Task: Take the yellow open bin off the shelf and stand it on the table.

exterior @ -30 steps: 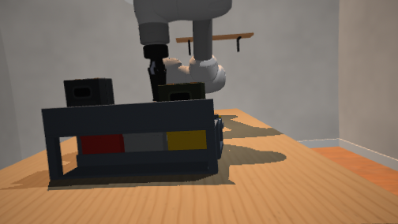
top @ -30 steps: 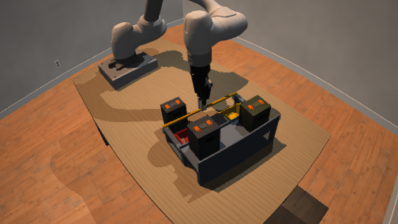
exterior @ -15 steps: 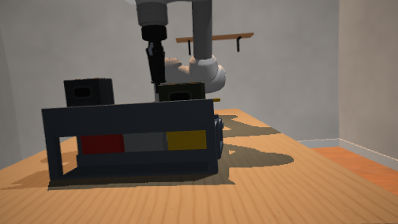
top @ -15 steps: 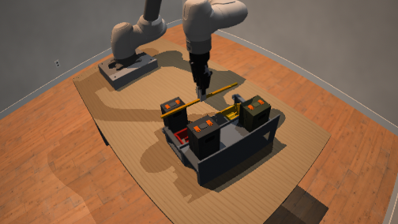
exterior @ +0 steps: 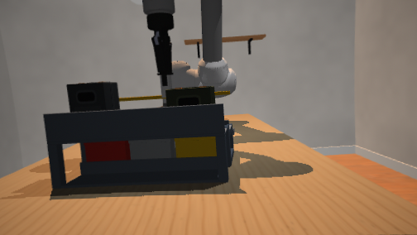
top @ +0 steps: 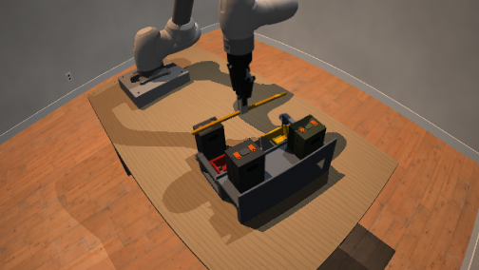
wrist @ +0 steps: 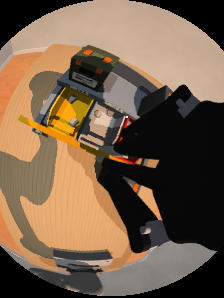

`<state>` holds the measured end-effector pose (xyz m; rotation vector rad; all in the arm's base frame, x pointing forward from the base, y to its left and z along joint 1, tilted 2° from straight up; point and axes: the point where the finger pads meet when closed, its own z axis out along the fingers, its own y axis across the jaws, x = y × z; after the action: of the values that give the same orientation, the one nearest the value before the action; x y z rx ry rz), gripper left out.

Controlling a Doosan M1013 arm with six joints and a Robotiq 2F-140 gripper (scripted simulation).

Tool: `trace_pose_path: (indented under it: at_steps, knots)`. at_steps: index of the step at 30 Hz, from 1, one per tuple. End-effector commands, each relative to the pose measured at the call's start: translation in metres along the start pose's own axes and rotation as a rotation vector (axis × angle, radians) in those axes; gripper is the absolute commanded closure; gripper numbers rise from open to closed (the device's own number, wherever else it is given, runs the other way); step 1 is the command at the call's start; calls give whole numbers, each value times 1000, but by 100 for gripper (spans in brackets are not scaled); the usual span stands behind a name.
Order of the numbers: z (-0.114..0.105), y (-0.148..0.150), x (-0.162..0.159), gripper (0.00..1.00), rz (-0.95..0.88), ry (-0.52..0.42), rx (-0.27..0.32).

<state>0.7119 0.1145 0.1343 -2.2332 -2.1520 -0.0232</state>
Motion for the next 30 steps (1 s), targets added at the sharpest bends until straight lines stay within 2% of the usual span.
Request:
trace_pose_path:
  at_steps: [1,30]
  knots:
    - [0,0,0,100,0,0,0]
    - [15,0,0,100,0,0,0]
